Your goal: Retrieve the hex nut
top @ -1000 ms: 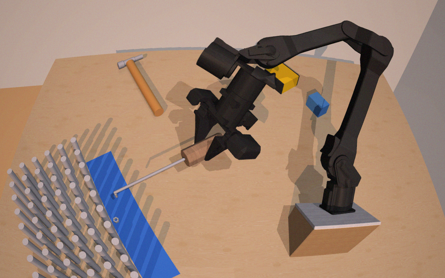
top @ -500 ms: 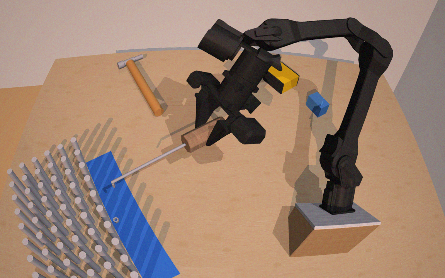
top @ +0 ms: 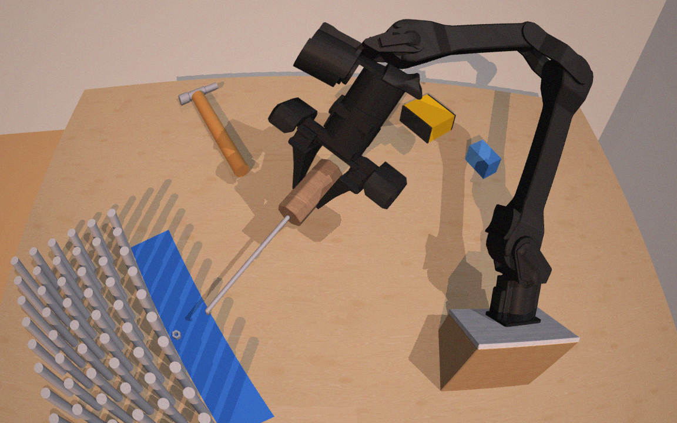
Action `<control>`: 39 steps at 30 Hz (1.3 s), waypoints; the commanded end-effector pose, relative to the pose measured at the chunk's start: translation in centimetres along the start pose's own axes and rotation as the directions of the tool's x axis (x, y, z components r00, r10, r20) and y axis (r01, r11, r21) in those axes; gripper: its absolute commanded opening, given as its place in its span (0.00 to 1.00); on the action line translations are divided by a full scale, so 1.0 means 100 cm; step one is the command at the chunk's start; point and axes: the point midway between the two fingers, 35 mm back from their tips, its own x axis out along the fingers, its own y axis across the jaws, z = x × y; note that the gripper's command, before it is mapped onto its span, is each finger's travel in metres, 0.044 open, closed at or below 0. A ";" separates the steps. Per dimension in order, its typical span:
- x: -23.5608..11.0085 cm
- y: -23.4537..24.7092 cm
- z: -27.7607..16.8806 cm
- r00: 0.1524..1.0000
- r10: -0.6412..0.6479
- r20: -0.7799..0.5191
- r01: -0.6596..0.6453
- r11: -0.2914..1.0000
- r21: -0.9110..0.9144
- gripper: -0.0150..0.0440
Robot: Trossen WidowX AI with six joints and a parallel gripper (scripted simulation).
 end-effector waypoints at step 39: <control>-0.025 0.048 0.035 0.967 0.064 0.248 0.216 0.314 -0.924 0.25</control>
